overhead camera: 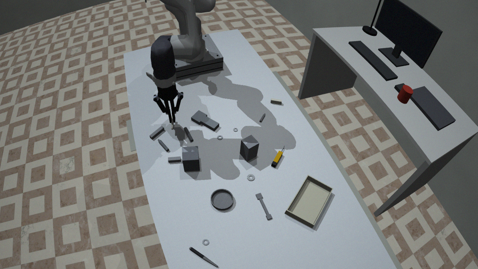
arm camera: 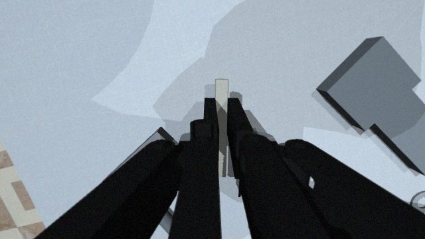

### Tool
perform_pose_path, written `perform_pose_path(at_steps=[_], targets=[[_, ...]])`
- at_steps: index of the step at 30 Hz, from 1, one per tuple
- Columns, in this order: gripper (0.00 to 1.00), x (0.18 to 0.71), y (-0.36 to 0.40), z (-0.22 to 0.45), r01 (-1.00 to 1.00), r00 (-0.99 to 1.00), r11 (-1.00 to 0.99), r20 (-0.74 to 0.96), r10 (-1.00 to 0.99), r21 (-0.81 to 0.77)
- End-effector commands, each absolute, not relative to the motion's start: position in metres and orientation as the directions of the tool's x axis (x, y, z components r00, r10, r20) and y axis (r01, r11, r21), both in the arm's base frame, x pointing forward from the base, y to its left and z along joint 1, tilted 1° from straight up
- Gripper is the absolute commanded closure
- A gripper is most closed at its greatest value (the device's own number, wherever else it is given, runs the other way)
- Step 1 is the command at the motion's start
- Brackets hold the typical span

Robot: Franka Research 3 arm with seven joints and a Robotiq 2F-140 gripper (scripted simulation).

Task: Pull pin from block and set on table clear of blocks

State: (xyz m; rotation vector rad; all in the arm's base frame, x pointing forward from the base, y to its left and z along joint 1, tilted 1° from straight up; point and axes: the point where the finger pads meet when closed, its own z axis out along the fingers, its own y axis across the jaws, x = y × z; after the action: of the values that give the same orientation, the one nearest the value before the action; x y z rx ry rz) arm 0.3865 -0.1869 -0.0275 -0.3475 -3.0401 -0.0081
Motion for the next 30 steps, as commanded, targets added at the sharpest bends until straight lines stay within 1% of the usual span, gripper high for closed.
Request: perform_pose_path(at_steps=[1, 30], targets=[[0.9, 0.389, -0.188, -0.032, 0.23, -0.97, 0.973, 0.075, 0.23, -0.008], [0.9, 0.388, -0.189, -0.043, 0.23, -0.97, 0.973, 0.076, 0.23, -0.01]])
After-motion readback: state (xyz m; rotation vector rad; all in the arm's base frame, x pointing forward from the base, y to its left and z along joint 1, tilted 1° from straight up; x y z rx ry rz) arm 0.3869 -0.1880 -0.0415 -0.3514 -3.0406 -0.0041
